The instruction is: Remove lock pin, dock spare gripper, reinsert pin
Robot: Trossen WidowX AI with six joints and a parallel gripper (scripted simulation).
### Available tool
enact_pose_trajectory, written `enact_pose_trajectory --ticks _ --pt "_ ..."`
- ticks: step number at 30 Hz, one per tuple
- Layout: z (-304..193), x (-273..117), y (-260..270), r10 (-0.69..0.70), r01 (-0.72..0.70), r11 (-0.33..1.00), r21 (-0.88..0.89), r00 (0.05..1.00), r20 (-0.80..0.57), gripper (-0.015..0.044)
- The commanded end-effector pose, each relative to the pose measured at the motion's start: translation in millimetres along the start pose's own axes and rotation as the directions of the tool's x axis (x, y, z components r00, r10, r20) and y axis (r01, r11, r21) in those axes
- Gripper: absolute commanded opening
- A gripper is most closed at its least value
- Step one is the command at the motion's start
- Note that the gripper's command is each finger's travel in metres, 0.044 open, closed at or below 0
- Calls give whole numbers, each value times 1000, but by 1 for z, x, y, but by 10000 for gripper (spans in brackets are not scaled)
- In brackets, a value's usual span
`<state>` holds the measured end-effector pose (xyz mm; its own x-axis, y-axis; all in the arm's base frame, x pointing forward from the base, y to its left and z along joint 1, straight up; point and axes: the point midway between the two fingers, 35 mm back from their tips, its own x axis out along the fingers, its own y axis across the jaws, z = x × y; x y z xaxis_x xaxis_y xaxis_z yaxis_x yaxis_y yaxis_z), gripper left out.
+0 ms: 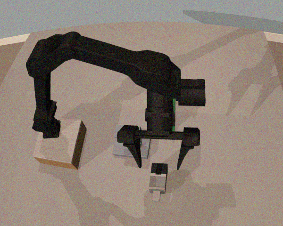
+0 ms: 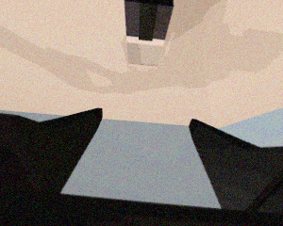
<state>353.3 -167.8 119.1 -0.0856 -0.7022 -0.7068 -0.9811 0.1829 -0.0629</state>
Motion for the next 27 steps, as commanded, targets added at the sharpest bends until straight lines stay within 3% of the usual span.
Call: enact_pose_trajectory --ticks 1,6,27 --pt "18 20 4 18 -18 1000 -22 1000 -4 440" --pt "42 46 8 18 -18 1000 -23 1000 -4 440" --pt "64 66 8 18 -18 1000 -23 1000 -4 440"
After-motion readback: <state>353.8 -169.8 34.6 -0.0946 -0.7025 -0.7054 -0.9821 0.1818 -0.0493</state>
